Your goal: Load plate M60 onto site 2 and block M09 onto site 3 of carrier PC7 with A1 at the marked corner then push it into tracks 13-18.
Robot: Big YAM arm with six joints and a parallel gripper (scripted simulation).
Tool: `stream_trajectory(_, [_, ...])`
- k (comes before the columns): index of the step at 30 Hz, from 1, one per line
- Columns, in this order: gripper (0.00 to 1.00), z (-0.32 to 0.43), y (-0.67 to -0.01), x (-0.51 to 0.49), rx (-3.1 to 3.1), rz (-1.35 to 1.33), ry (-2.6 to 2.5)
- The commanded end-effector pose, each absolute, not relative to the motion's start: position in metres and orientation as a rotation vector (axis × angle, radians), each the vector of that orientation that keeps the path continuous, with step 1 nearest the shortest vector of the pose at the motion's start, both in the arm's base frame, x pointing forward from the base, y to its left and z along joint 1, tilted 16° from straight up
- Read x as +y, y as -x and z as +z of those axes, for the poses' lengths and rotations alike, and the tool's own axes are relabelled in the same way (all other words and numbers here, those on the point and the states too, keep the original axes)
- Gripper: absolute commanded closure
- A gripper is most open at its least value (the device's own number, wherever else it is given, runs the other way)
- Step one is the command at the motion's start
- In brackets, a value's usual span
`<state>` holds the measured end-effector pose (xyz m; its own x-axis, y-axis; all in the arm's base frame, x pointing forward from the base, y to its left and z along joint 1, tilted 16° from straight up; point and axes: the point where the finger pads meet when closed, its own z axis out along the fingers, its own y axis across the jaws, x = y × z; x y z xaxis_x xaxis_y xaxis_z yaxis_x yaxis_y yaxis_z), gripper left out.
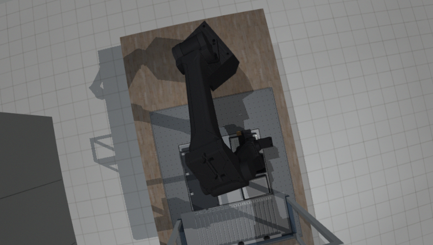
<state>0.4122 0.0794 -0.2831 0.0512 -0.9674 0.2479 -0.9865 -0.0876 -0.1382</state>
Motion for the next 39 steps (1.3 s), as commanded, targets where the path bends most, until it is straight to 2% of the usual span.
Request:
stream_trajectory(1, [0.00, -0.287, -0.414, 0.074, -2.091, 0.425, -2.218])
stream_trajectory(21, [0.00, -0.288, -0.411, 0.074, -2.081, 0.408, -2.208])
stream_trajectory(22, [1.00, -0.278, -0.425, 0.085, -2.099, 0.432, -2.221])
stream_trajectory(39, [1.00, -0.278, -0.423, 0.085, -2.086, 0.437, -2.235])
